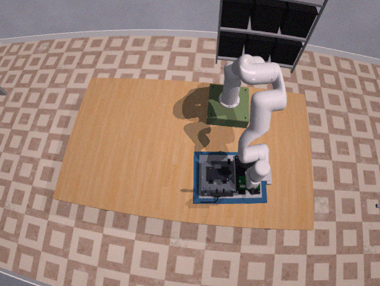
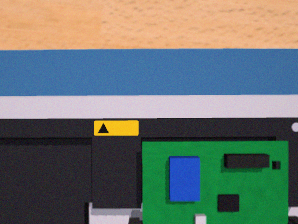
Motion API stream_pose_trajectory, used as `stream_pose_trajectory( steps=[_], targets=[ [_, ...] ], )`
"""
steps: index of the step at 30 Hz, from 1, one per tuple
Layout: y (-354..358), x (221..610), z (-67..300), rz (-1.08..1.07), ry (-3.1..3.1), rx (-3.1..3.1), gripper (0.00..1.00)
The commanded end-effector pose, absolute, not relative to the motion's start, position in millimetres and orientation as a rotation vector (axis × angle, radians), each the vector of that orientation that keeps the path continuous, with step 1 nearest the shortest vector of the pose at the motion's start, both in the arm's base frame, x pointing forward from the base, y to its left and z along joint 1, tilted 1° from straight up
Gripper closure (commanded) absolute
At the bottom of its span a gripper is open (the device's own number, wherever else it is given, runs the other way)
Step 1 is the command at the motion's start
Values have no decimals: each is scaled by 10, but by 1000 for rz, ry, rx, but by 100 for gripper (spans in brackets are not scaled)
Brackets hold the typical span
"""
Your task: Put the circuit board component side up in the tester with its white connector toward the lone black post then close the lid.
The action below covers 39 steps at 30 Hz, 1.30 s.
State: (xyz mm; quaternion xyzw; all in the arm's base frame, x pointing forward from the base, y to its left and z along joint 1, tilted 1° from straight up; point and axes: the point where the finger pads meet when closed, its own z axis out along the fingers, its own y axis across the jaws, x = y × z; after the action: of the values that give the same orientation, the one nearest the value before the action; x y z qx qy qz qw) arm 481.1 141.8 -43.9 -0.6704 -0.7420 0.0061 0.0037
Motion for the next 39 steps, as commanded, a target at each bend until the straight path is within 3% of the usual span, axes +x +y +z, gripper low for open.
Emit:
stream_pose_trajectory(
  steps=[1,39],
  targets=[
    [1422,4826,-409,14,-2327,-2102,21],
    [1422,4828,-212,14,-2327,-2102,21]
  ],
)
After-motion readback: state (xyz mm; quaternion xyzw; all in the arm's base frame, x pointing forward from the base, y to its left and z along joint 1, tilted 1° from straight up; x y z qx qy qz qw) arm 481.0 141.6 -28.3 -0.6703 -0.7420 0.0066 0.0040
